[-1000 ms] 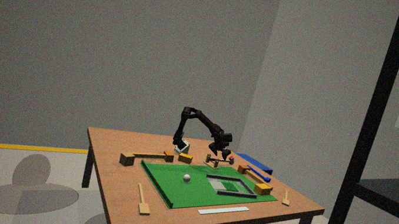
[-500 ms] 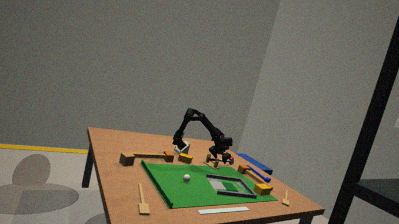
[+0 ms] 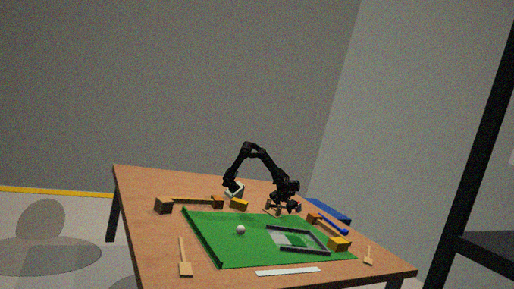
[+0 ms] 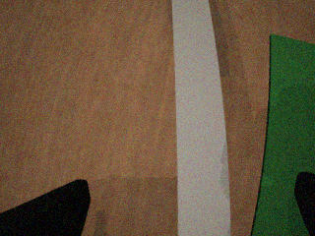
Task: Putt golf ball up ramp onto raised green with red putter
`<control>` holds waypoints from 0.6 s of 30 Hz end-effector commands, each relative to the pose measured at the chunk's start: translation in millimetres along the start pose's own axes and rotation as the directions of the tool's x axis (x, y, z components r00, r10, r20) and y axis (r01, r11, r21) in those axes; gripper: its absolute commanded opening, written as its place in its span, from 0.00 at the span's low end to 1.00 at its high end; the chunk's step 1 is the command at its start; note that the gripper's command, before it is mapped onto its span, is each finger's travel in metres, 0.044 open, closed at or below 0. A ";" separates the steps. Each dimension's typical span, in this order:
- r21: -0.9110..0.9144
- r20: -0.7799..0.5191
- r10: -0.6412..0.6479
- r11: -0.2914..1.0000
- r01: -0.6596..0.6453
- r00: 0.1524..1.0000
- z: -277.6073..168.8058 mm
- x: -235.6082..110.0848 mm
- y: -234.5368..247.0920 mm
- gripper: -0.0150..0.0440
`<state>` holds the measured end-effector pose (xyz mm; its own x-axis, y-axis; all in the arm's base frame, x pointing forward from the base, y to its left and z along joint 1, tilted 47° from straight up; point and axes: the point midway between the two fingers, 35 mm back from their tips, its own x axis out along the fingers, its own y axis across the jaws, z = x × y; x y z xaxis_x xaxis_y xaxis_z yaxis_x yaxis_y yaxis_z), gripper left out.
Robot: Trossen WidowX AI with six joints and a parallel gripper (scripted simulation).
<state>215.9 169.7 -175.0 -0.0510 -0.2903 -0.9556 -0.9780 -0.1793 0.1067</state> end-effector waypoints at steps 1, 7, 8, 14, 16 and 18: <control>0.000 0.001 -0.001 1.000 0.001 1.000 0.2 -0.8 -0.3 0.87; 0.000 0.001 -0.001 1.000 0.001 1.000 0.2 -0.8 -0.3 0.60; 0.000 0.001 -0.001 1.000 0.001 1.000 0.2 -0.8 -0.3 0.56; 0.000 0.001 -0.001 1.000 0.001 1.000 0.2 -0.8 -0.3 0.32; 0.000 0.001 -0.001 1.000 0.001 1.000 0.2 -0.8 -0.3 0.30; 0.000 0.001 -0.001 1.000 0.001 1.000 0.2 -0.8 -0.3 0.28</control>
<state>215.9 169.7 -175.0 -0.0510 -0.2905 -0.9555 -0.9780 -0.1793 0.1067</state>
